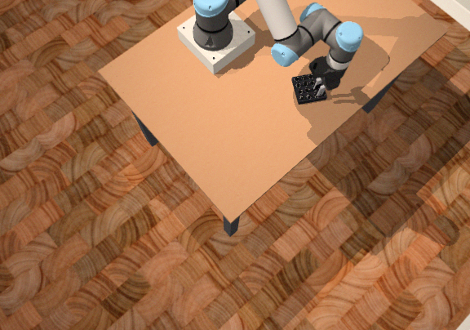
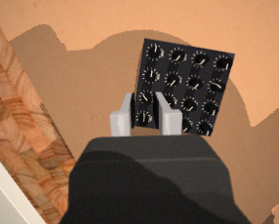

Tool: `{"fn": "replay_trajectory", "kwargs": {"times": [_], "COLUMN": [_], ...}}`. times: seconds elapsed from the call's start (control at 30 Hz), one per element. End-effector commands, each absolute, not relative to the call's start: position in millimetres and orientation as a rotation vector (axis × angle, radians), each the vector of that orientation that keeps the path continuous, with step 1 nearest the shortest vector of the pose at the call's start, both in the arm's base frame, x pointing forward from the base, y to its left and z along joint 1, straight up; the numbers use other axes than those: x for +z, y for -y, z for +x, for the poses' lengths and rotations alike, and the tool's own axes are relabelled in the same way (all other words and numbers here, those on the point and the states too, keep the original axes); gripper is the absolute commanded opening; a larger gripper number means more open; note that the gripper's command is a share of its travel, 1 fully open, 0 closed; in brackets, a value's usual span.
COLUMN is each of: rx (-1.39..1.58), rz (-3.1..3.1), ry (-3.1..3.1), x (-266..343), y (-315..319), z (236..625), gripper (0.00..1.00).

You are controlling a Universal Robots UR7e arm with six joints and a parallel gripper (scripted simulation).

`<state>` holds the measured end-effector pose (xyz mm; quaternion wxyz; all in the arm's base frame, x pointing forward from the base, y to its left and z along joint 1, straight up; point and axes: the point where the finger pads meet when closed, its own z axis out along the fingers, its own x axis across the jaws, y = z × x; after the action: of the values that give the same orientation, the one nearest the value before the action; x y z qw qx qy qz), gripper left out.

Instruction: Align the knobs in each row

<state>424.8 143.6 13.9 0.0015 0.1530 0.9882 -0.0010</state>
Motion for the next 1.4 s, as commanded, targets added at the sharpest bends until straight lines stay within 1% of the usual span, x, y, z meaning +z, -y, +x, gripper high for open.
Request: {"fn": "replay_trajectory", "kwargs": {"times": [0.0,0.67,1.37], "rx": [0.001,-0.001,-0.003], "rz": [0.315,-0.466,-1.238], "ry": [-3.122,-3.103,-2.884], "x": [15,19,23], "y": [-141,-135,-135], "z": [427,434,439], "gripper": [0.46,0.46,0.46]}}
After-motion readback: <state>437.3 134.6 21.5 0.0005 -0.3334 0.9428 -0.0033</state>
